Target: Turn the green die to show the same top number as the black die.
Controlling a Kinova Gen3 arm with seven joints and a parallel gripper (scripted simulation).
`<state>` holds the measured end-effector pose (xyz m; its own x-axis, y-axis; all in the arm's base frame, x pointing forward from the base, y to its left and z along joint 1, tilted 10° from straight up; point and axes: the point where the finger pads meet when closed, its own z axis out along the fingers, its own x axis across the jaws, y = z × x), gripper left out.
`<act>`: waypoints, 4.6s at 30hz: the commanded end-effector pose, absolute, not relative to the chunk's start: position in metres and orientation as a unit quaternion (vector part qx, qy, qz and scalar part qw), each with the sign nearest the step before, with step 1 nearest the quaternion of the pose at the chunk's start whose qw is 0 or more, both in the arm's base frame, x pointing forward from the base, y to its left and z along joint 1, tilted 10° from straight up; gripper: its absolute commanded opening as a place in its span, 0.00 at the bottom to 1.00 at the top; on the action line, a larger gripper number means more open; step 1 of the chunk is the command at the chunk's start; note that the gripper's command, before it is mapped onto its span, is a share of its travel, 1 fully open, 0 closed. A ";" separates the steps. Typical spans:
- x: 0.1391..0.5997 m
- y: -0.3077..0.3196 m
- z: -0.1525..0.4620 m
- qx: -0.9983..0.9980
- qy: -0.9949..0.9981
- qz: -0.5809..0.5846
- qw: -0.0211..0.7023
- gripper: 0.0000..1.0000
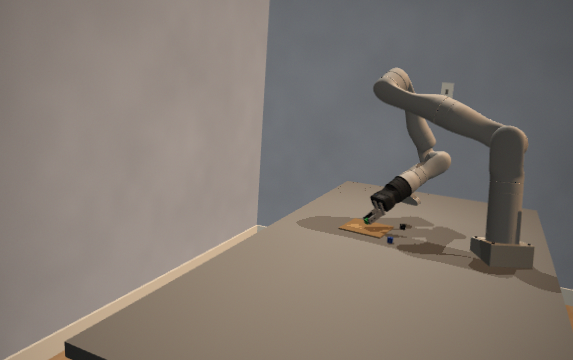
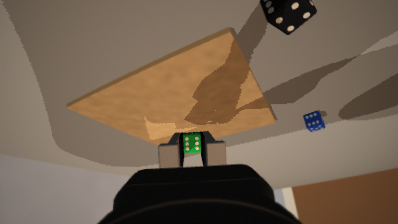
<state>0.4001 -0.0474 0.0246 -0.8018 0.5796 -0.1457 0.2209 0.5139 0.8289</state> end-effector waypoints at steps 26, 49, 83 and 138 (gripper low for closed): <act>0.404 -0.050 0.020 0.235 0.844 0.432 0.213 0.34; 0.404 -0.051 0.016 0.235 0.844 0.432 0.213 0.34; 0.404 -0.051 0.016 0.235 0.844 0.432 0.213 0.52; 0.401 -0.054 0.018 0.235 0.844 0.432 0.213 0.64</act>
<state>0.4006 -0.0504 0.0151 -0.8003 0.5814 -0.1467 0.2220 0.5144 0.8283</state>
